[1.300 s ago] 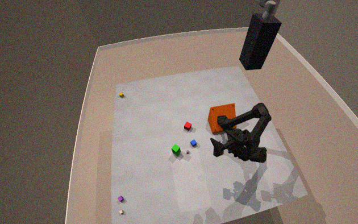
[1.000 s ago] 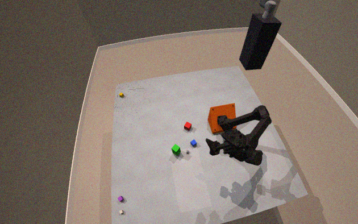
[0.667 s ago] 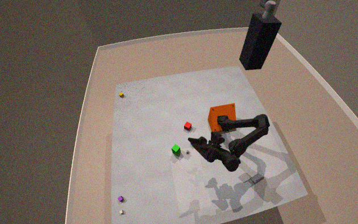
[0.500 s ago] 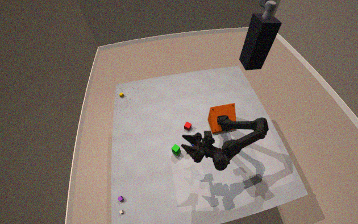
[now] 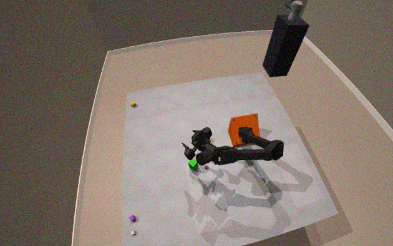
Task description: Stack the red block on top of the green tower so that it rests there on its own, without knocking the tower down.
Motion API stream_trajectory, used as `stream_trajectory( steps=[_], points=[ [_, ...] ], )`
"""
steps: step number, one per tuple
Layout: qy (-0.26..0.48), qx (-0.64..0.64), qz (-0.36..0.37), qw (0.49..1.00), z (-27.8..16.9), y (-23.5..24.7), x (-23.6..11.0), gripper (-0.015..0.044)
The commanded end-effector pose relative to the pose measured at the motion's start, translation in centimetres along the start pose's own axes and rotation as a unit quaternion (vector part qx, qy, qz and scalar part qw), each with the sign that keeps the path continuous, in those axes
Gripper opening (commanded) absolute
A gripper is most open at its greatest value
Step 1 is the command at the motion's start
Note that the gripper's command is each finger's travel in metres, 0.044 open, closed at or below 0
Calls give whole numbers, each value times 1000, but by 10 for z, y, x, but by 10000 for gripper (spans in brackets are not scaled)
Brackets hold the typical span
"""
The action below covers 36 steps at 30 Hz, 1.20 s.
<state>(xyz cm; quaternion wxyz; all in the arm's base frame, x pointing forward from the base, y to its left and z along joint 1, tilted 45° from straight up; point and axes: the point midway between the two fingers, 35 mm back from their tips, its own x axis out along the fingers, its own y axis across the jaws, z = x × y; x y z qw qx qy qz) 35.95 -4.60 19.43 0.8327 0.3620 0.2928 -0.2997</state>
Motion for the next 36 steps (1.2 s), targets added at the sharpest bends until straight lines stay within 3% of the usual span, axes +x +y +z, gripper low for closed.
stream_trajectory(
  steps=[1,10,21,26,36],
  points=[
    [88,-60,-44,993,-19,-29,27,440],
    [317,-133,-81,935,-68,-103,63,440],
    [553,-77,11,830,-116,-150,58,440],
    [598,-34,61,798,-123,-154,55,440],
    [599,-32,63,798,-132,-153,59,440]
  ],
)
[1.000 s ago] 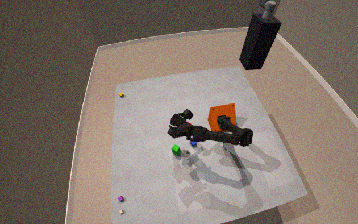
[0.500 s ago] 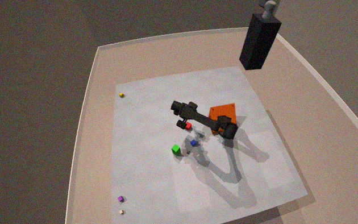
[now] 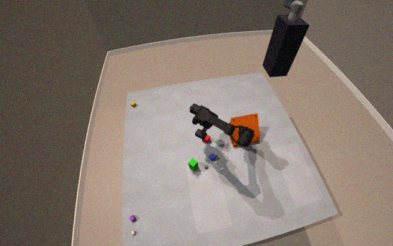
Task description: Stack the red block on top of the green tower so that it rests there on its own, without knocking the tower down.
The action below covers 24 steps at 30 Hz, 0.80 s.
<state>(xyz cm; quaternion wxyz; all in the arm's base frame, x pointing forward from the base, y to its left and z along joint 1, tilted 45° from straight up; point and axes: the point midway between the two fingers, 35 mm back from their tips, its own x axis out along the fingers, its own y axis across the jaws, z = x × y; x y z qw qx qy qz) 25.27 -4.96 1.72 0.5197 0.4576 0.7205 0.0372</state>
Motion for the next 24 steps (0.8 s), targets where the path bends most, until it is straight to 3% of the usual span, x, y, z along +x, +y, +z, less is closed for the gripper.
stream_trajectory(
  steps=[1,7,24],
  points=[
    [1,0,3,1000,1,1,11,440],
    [1,-1,4,1000,1,2,51,440],
    [1,-1,4,1000,3,3,71,440]
  ],
)
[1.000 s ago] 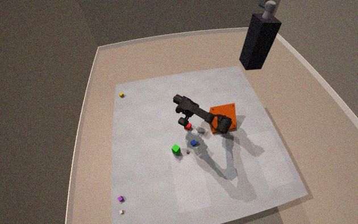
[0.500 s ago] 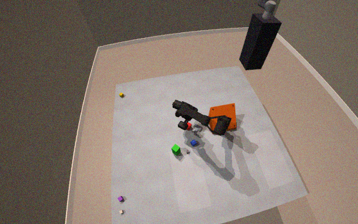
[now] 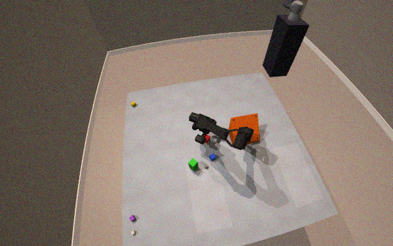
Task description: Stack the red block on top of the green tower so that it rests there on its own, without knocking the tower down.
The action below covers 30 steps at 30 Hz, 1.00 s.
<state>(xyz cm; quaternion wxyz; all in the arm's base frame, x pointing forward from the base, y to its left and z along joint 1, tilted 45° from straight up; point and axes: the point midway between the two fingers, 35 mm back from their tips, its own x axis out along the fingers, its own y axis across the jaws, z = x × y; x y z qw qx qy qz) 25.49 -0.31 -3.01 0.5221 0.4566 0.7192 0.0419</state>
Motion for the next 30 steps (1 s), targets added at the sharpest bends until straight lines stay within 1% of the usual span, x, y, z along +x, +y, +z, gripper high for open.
stream_trajectory(
  steps=[1,20,30],
  points=[
    [1,4,2,1000,-1,0,7,440],
    [2,4,3,1000,-2,0,37,440],
    [2,4,3,1000,-3,0,38,440]
  ],
)
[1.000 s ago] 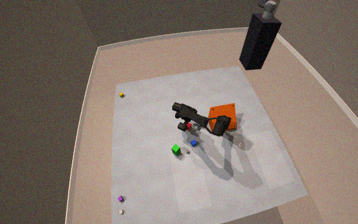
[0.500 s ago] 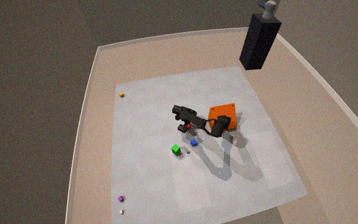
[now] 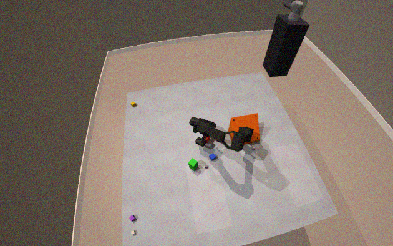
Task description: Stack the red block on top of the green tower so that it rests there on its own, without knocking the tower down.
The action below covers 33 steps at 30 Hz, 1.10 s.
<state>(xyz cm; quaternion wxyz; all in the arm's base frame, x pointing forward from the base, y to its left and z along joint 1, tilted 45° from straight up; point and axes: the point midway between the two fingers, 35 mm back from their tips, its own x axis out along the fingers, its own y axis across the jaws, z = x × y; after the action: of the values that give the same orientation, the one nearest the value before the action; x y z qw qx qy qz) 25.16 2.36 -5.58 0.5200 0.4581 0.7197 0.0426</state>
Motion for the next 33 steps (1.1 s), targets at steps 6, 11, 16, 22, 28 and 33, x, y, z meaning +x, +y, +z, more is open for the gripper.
stream_trajectory(
  steps=[6,11,16,22,28,33],
  points=[
    [0,3,2,1000,0,0,0,387],
    [0,3,2,1000,0,0,0,256],
    [0,3,2,1000,0,0,0,164],
    [0,3,2,1000,0,0,-3,85],
    [0,3,1,1000,0,0,-29,0],
    [-1,3,1,1000,0,-1,-55,0]
  ],
)
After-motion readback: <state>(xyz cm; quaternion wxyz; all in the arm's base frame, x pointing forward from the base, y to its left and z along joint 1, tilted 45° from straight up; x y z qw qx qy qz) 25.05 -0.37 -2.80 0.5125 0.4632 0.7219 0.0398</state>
